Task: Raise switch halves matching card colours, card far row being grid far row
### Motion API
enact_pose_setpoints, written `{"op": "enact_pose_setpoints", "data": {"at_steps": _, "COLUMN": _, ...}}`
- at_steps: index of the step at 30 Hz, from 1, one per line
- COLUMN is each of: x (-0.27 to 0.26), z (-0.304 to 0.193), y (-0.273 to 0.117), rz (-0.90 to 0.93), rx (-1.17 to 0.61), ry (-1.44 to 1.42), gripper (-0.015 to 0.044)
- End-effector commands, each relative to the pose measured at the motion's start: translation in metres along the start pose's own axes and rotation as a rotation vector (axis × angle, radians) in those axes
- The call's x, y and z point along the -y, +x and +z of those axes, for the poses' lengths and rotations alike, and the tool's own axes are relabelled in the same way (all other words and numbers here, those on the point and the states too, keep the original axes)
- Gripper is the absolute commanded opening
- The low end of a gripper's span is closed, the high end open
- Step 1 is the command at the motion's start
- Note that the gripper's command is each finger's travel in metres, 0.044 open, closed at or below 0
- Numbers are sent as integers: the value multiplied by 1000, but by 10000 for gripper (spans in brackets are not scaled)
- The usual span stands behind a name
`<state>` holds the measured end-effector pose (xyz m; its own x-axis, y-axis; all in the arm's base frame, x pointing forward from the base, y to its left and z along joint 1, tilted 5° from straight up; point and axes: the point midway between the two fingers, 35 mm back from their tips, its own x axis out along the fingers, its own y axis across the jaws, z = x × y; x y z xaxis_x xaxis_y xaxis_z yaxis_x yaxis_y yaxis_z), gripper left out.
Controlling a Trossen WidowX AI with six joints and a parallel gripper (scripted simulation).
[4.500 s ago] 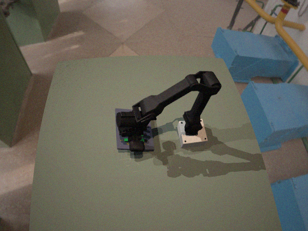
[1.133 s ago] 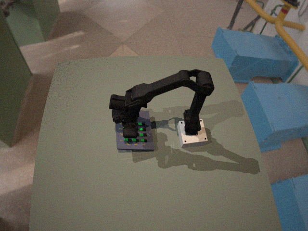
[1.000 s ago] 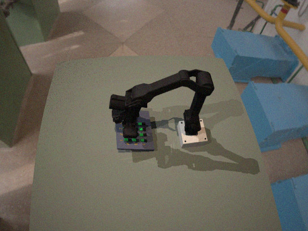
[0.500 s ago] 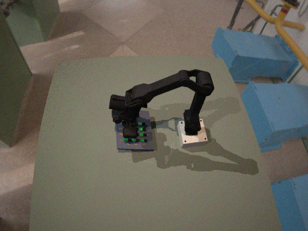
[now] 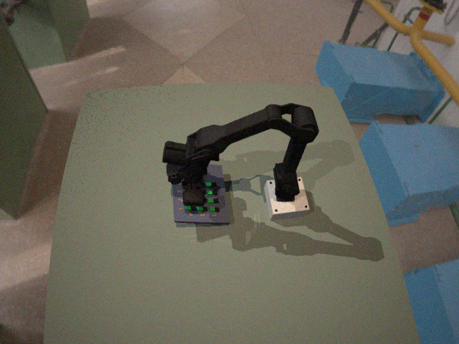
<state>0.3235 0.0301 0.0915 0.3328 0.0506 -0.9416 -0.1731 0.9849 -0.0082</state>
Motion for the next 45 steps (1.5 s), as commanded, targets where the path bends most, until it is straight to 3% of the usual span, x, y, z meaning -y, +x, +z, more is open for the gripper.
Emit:
{"op": "enact_pose_setpoints", "data": {"at_steps": 1, "x": -1, "z": 0, "y": 1, "rz": 3, "rx": 1, "ry": -4, "gripper": 0}}
{"op": "enact_pose_setpoints", "data": {"at_steps": 22, "x": -1, "z": 0, "y": 4, "rz": 3, "rx": 1, "ry": -4, "gripper": 0}}
{"op": "enact_pose_setpoints", "data": {"at_steps": 28, "x": 0, "z": -2, "y": -59, "rz": 2, "rx": 24, "ry": -4, "gripper": 0}}
{"op": "enact_pose_setpoints", "data": {"at_steps": 32, "x": 0, "z": -2, "y": -61, "rz": 3, "rx": 25, "ry": -4, "gripper": 0}}
{"op": "enact_pose_setpoints", "data": {"at_steps": 39, "x": -57, "z": -38, "y": -60, "rz": 8, "rx": 22, "ry": -3, "gripper": 0}}
{"op": "enact_pose_setpoints", "data": {"at_steps": 45, "x": -63, "z": -42, "y": -49, "rz": 8, "rx": 14, "ry": -3, "gripper": 0}}
